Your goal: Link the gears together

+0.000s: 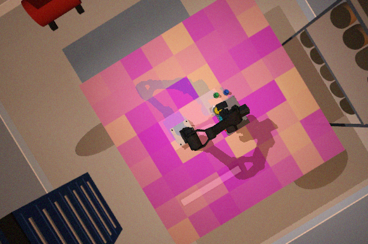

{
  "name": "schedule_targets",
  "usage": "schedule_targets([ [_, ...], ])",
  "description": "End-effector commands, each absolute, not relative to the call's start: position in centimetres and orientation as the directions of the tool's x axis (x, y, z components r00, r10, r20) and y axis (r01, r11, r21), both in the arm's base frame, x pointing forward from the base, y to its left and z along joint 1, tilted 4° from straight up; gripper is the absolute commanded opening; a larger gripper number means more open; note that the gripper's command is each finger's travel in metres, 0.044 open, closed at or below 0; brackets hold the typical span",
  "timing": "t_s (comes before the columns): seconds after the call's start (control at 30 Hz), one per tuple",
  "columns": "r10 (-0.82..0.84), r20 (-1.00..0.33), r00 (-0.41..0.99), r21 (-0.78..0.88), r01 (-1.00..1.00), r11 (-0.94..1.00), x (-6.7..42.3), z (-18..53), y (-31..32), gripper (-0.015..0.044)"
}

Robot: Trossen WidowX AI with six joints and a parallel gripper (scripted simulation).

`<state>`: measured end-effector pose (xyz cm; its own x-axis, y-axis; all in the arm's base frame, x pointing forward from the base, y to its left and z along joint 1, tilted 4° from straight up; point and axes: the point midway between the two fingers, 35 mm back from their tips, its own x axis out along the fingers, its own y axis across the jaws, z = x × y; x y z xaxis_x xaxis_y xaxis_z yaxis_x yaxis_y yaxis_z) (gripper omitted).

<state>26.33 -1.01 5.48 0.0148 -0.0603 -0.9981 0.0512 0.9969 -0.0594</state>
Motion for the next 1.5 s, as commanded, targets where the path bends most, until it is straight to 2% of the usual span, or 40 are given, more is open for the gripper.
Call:
schedule_targets([
  [0.0, -0.064, -0.998, 0.008, -0.064, 0.009, 0.998, 26.1, 4.9, -1.1, 0.0000],
  [0.37, -0.064, -0.998, 0.008, -0.064, -0.013, 0.998, 26.2, 3.2, -1.3, 0.0000],
  [0.97, -0.064, -0.998, 0.008, -0.060, 0.252, 0.966, 26.1, 1.5, -1.4, 0.0000],
  [1.17, -0.064, -0.998, 0.008, -0.061, 0.208, 0.976, 26.2, 1.4, -1.4, 0.0000],
  [1.47, -0.064, -0.998, 0.008, -0.064, 0.043, 0.997, 26.1, 1.3, -1.3, 0.0000],
])
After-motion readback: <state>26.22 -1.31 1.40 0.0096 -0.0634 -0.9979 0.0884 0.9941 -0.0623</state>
